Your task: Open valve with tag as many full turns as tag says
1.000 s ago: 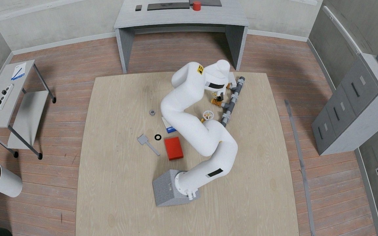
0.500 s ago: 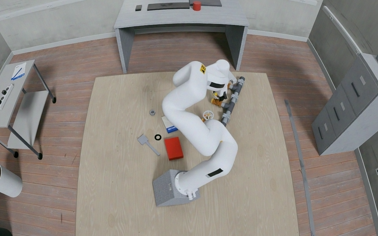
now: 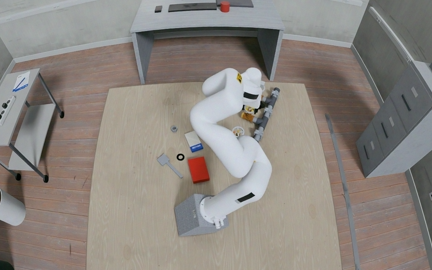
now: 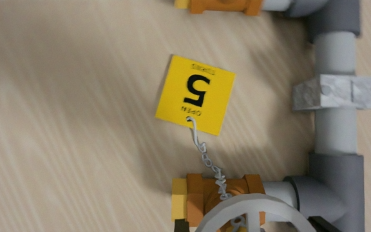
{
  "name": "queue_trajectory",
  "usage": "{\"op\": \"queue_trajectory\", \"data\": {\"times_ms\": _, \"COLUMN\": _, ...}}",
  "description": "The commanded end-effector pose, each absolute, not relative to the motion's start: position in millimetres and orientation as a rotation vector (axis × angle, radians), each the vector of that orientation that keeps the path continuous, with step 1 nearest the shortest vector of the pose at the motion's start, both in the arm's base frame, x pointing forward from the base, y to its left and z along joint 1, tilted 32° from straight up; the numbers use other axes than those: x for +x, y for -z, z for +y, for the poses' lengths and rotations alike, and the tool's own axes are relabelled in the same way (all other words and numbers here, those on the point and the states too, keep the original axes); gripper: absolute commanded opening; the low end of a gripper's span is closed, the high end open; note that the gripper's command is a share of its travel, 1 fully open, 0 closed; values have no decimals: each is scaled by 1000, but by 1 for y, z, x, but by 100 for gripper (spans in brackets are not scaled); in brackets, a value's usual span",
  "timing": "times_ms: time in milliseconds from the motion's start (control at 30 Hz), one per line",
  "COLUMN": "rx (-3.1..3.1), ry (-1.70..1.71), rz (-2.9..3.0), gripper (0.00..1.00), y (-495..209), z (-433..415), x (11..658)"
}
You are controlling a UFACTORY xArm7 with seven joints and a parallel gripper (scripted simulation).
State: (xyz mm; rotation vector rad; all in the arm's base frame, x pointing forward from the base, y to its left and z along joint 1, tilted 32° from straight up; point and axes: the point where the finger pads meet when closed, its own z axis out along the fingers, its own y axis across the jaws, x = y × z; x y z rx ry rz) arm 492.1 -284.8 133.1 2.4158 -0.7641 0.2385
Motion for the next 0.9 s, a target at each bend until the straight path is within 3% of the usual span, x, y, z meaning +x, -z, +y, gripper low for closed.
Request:
{"op": "queue_trajectory", "data": {"times_ms": 0, "rx": 2497, "ry": -156, "rz": -409, "gripper": 0, "y": -136, "z": -284, "x": 495}}
{"op": "queue_trajectory", "data": {"times_ms": 400, "rx": 2511, "ry": 66, "rz": 325, "gripper": 0, "y": -136, "z": -284, "x": 495}}
{"op": "queue_trajectory", "data": {"times_ms": 733, "rx": 2495, "ry": 102, "rz": 441, "gripper": 0, "y": -136, "z": -284, "x": 495}}
{"op": "queue_trajectory", "data": {"times_ms": 767, "rx": 2495, "ry": 102, "rz": 441, "gripper": 100, "y": -136, "z": -284, "x": 495}}
{"op": "queue_trajectory", "data": {"times_ms": 867, "rx": 2495, "ry": 102, "rz": 441, "gripper": 100, "y": -136, "z": -284, "x": 495}}
